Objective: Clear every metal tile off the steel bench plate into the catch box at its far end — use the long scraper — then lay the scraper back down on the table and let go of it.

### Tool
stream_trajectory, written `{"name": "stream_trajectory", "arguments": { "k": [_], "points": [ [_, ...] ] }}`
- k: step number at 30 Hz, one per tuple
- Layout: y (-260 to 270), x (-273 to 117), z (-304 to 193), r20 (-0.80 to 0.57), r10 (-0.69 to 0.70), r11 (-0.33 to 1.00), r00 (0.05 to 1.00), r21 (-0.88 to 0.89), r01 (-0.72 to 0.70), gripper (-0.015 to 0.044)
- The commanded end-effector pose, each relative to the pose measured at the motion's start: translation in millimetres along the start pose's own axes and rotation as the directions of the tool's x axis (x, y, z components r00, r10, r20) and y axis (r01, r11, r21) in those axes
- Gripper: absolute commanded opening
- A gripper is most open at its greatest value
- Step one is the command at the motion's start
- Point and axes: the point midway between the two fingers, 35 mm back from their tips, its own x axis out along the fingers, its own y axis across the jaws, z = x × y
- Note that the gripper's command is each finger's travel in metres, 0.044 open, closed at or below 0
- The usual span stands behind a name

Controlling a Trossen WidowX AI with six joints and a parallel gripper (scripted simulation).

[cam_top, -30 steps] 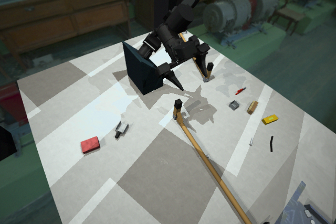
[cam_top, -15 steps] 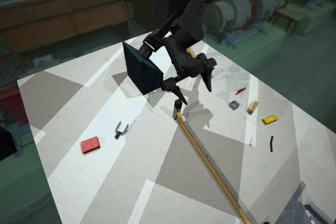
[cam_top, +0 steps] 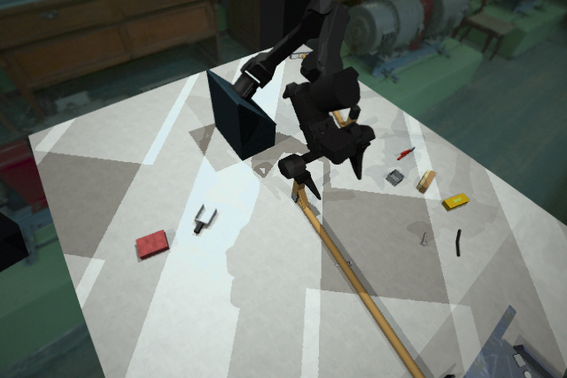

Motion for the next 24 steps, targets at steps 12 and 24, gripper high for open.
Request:
{"name": "stream_trajectory", "arguments": {
  "k": [12, 24],
  "points": [
    [-5.8, 53.2, -10.1, -0.132, -0.052, 0.999, 0.990, 0.001, 0.053, 0.0440],
    [-8.4, 92.3, -26.8, -0.237, -0.091, 0.996, 0.967, -0.008, 0.092, 0.0440]
  ]
}}
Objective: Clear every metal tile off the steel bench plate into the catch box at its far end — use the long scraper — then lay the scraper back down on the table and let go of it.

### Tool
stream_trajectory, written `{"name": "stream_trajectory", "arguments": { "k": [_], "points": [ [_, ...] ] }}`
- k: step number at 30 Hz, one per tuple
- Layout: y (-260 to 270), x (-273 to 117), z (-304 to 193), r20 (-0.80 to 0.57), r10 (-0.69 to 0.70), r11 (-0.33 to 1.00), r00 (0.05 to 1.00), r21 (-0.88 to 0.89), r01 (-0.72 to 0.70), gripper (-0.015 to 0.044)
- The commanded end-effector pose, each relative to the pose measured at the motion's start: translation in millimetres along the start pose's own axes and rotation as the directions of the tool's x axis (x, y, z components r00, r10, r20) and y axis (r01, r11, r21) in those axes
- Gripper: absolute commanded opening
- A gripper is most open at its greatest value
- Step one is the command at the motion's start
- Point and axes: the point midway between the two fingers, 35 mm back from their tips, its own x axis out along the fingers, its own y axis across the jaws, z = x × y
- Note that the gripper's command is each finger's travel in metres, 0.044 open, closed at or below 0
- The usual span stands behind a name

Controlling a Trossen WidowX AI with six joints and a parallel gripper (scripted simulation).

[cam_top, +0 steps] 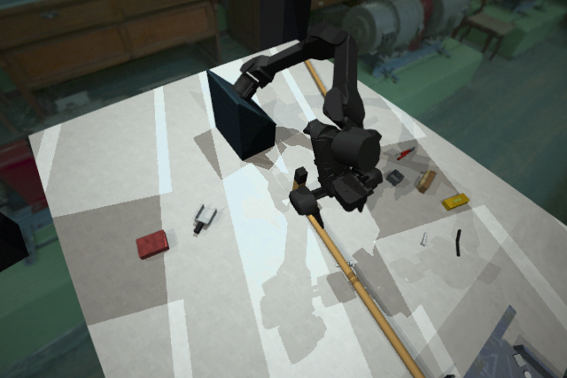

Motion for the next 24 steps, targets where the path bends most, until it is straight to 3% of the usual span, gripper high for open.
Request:
{"name": "stream_trajectory", "arguments": {
  "k": [1, 24],
  "points": [
    [-2.2, 16.6, -2.6, -0.039, -0.021, 1.000, 0.999, -0.004, 0.021, 0.0440],
    [-2.6, 92.5, -37.9, -0.250, -0.110, 0.994, 0.962, -0.036, 0.104, 0.0440]
  ]
}}
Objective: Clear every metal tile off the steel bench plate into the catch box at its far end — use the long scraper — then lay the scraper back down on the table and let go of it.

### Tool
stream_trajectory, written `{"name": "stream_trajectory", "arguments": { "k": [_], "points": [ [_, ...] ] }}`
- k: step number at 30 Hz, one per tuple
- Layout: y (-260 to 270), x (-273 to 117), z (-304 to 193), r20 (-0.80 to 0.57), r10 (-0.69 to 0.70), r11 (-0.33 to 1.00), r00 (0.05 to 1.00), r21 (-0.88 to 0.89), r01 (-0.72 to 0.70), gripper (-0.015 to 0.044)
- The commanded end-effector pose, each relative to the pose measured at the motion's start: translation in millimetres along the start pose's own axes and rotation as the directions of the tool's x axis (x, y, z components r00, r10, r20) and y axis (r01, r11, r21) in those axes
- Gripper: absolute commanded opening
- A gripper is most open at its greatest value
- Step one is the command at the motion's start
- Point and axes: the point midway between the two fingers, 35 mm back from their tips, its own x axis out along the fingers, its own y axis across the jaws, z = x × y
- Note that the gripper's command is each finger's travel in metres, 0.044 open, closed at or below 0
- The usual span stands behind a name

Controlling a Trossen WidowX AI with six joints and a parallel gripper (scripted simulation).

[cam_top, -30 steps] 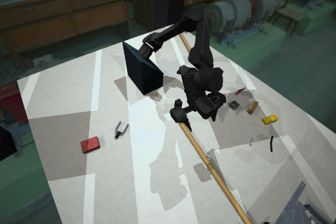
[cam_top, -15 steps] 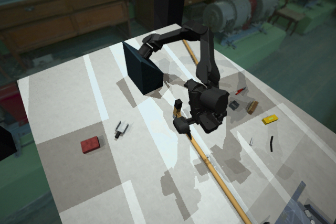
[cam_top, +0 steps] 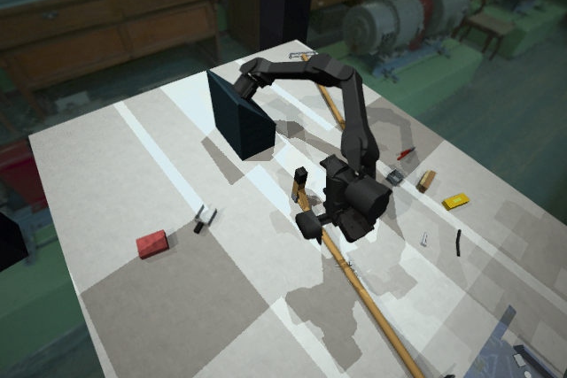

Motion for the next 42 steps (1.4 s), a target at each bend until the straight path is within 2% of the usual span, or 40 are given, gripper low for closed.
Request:
{"name": "stream_trajectory", "arguments": {
  "k": [1, 11, 42],
  "points": [
    [-1.2, 16.5, -4.4, -0.041, -0.024, 1.000, 0.999, -0.008, 0.023, 0.0440],
    [0.1, 36.5, -13.3, -0.098, -0.049, 0.999, 0.994, -0.018, 0.047, 0.0440],
    [5.9, -12.0, -27.2, 0.004, -0.024, 0.999, 1.000, -0.039, 0.024, 0.0440]
  ]
}}
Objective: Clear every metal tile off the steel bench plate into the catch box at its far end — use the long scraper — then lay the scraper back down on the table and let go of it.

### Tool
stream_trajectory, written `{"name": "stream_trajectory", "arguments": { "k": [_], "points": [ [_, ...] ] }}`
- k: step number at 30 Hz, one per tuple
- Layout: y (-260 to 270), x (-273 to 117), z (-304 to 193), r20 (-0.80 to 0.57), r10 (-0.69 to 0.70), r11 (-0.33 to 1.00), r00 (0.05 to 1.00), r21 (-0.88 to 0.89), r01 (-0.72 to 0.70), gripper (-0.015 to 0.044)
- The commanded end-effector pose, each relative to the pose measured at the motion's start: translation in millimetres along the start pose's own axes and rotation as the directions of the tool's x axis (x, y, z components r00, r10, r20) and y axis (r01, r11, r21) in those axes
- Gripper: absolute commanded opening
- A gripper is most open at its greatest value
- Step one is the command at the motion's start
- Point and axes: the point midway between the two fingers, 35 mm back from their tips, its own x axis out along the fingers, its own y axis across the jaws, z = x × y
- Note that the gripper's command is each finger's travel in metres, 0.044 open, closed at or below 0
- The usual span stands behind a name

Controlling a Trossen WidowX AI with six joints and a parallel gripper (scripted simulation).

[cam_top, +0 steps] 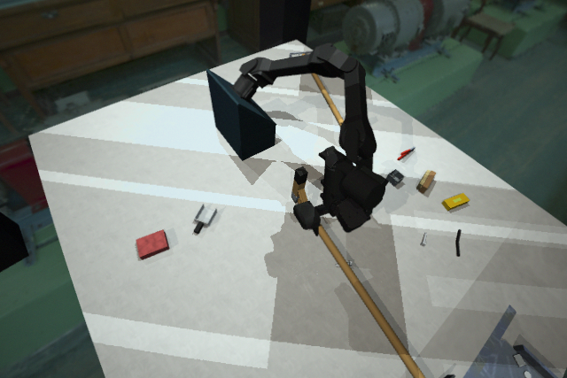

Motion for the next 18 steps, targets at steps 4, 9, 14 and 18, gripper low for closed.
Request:
{"name": "stream_trajectory", "arguments": {
  "k": [4, 9, 14, 18],
  "points": [
    [2.6, -14.7, -6.3, 0.030, 0.010, 1.000, 1.000, -0.011, -0.009, 0.0440],
    [2.9, -22.1, -11.1, 0.047, 0.013, 1.000, 0.999, -0.015, -0.012, 0.0440],
    [3.0, -29.4, -16.5, 0.063, 0.016, 1.000, 0.998, -0.018, -0.015, 0.0440],
    [3.1, -35.0, -21.2, 0.077, 0.019, 1.000, 0.997, -0.022, -0.017, 0.0440]
  ]
}}
